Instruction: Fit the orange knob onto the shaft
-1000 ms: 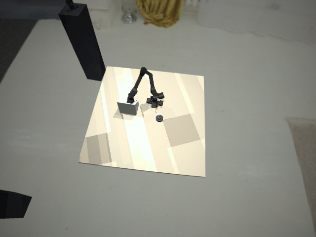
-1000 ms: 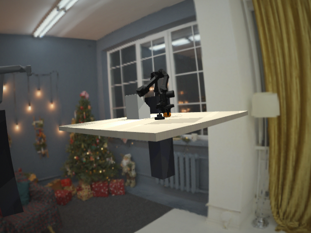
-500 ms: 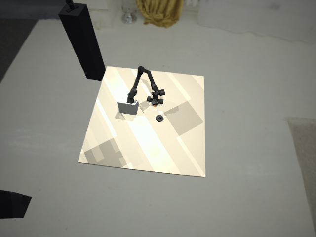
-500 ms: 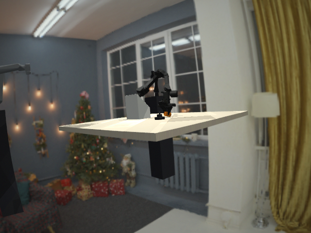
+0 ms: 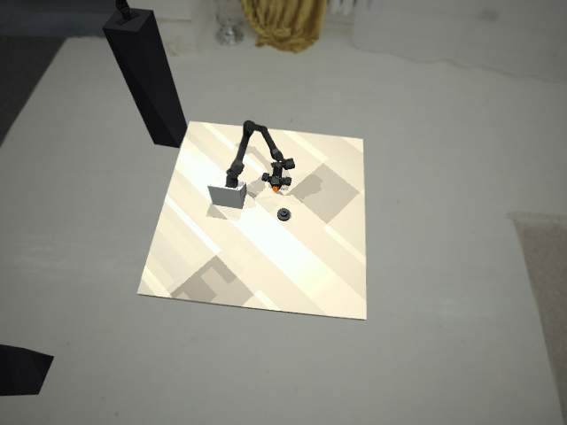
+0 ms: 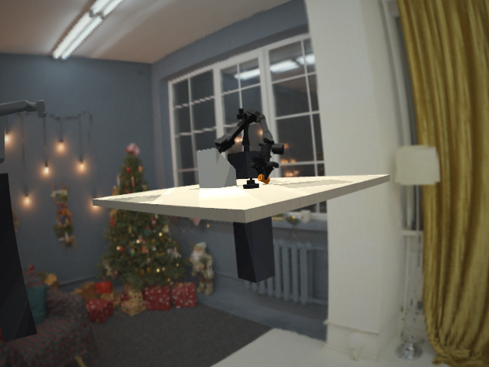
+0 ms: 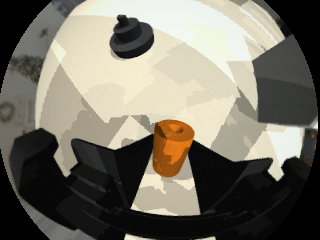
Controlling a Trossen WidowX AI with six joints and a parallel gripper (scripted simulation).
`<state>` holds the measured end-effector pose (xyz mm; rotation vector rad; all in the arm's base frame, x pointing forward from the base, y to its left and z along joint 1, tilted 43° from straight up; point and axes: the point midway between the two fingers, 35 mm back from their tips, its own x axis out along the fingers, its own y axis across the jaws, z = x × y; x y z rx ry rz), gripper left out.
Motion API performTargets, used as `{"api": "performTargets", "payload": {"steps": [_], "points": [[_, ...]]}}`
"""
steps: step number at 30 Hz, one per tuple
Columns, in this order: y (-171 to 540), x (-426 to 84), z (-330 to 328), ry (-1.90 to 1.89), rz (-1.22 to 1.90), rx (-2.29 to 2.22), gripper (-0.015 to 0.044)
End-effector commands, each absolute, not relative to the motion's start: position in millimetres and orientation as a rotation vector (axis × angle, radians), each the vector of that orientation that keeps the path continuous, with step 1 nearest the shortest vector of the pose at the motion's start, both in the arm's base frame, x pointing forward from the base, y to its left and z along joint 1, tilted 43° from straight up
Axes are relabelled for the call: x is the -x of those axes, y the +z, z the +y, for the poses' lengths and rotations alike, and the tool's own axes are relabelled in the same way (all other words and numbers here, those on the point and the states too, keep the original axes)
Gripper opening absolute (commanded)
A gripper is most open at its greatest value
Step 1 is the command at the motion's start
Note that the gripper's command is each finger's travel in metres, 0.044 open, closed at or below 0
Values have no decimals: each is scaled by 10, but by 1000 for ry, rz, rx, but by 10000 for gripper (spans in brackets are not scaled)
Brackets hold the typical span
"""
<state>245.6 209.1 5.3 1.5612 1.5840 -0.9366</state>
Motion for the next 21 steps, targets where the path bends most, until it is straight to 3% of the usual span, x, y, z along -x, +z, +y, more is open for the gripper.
{"api": "performTargets", "payload": {"steps": [1,21], "points": [[100,-2460,2124,-966,1545,-1524,179],[268,-2460,2254,-1143,1322,-1300,179]]}}
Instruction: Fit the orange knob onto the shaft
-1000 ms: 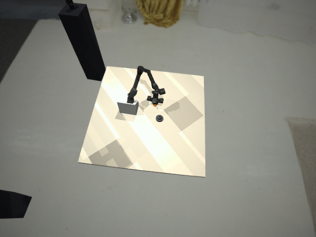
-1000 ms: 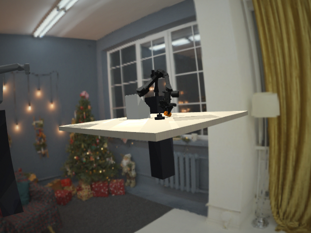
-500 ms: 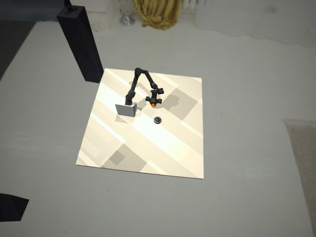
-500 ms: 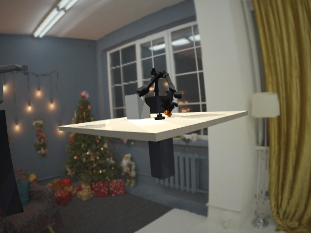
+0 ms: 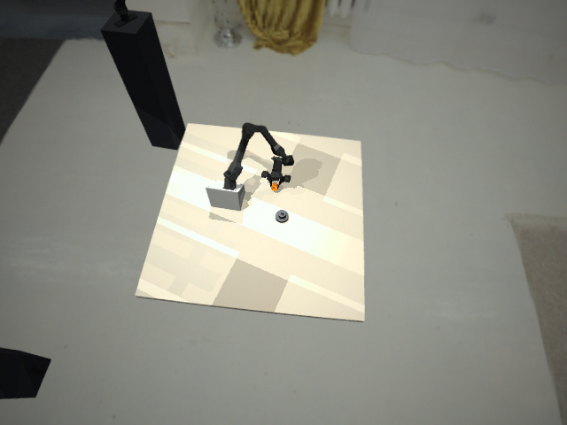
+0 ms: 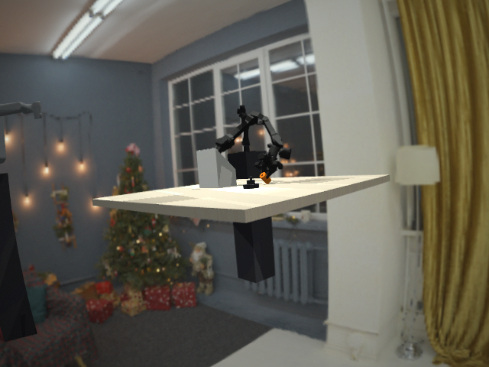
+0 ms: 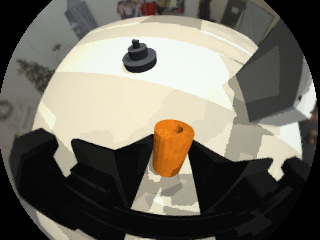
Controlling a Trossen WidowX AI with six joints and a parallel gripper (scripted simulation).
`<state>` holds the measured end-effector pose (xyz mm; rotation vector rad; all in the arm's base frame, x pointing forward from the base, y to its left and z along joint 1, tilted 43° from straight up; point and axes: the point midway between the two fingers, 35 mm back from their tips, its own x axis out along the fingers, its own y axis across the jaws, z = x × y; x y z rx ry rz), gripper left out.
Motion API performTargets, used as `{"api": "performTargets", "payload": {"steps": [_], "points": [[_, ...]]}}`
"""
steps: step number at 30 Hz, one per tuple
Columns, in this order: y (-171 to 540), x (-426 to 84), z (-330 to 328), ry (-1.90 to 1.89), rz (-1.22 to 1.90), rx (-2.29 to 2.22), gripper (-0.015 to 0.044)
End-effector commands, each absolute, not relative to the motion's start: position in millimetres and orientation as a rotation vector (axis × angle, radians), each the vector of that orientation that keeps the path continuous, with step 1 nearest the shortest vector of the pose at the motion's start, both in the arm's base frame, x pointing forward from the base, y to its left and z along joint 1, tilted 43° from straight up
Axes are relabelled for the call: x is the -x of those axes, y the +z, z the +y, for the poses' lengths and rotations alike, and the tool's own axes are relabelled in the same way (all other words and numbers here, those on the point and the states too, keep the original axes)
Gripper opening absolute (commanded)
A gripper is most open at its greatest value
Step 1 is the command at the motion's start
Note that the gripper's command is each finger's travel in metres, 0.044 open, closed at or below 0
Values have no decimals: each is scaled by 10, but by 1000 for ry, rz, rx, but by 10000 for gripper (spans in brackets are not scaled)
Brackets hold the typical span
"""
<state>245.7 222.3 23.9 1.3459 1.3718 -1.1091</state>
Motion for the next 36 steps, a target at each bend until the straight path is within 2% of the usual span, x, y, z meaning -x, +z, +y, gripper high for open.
{"api": "performTargets", "payload": {"steps": [1,26,36], "points": [[275,-2460,2263,-1152,1309,-1288,179],[420,-2457,2506,-1339,991,-969,179],[453,-2458,2517,-1318,1033,-1011,179]]}}
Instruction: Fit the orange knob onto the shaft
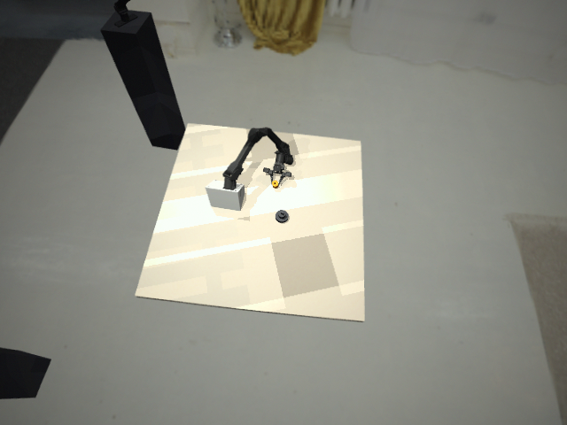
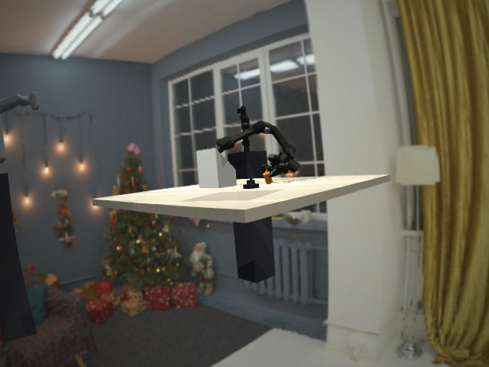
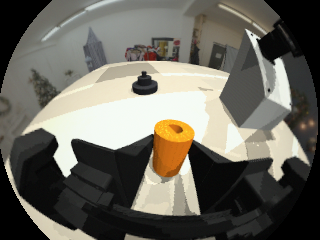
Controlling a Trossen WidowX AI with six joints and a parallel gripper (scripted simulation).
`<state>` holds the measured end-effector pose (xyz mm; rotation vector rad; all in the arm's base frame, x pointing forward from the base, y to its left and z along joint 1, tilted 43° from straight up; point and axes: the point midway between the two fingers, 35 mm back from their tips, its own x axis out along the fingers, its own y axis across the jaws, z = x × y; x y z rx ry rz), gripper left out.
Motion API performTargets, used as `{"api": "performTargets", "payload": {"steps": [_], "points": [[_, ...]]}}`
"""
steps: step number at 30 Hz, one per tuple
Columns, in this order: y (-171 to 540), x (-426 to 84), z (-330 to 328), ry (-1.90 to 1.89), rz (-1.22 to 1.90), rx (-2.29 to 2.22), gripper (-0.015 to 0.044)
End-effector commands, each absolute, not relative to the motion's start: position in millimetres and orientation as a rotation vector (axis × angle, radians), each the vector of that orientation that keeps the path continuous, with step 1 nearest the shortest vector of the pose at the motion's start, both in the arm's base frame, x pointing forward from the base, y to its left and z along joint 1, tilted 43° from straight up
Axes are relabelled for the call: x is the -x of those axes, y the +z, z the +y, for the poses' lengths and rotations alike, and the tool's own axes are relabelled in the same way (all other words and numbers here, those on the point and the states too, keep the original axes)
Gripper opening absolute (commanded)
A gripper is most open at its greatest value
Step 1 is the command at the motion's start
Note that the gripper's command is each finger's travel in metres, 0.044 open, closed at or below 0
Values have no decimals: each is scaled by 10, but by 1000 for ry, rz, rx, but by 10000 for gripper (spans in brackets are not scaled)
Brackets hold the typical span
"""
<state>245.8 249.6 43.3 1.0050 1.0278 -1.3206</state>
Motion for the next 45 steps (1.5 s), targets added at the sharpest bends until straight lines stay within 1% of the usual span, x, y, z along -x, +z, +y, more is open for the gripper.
{"api": "performTargets", "payload": {"steps": [1,2,5,29,36,45], "points": [[457,-2458,2522,-1318,1033,-1011,179],[462,-2458,2527,-1318,1033,-1011,179],[438,-2462,2501,-1319,1028,-1007,258],[438,-2462,2501,-1319,1028,-1007,260],[438,-2462,2501,-1319,1028,-1007,440],[458,-2465,2485,-1319,1028,-1007,440]]}}
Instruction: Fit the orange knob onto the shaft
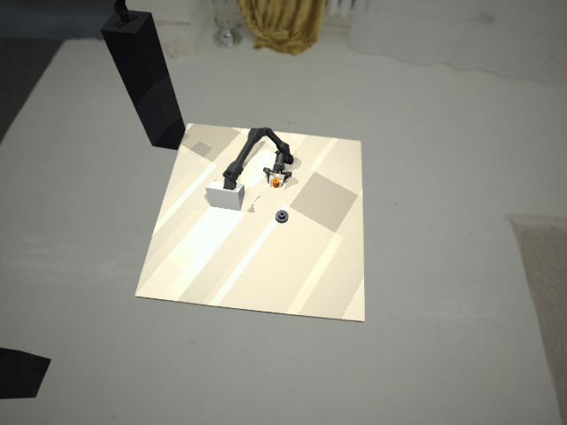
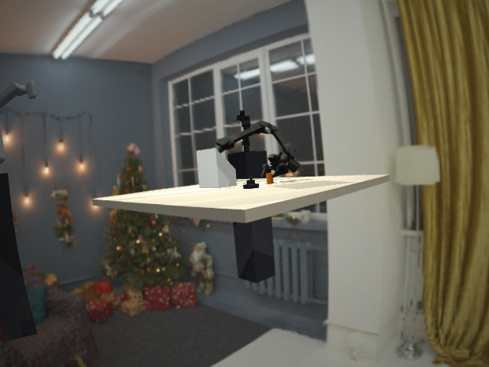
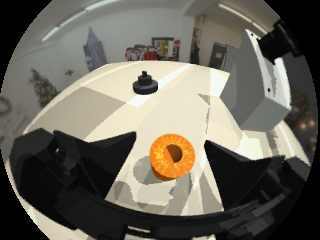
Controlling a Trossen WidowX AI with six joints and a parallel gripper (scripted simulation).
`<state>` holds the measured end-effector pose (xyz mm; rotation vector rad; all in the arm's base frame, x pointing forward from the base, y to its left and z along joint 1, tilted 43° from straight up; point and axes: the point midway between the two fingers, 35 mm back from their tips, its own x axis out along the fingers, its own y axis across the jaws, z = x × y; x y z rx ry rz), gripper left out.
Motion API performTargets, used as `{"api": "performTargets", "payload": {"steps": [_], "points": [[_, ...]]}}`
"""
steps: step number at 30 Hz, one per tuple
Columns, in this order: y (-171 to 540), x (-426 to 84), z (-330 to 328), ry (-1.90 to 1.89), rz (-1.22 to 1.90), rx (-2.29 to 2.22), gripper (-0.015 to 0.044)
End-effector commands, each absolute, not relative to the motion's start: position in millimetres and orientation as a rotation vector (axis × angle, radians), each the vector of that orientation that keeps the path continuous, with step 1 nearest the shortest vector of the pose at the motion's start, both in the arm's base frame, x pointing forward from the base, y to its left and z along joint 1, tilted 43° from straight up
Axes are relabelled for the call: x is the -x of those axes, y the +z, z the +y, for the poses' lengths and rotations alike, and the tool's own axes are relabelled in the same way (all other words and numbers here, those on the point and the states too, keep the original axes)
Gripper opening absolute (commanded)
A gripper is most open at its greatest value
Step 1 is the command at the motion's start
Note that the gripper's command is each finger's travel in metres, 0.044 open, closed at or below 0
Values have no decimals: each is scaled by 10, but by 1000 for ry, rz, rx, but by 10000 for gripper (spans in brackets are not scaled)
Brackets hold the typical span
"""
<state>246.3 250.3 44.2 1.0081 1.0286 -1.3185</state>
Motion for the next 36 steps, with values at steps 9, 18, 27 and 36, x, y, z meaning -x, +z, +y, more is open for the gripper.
{"api": "performTargets", "payload": {"steps": [9,18,27,36], "points": [[1015,-2476,1946,-1318,1025,-1008,440],[915,-2462,1876,-1247,1384,-1299,440],[1119,-2491,1757,-758,1753,-1736,440],[1119,-2491,1757,-758,1753,-1736,440]]}}
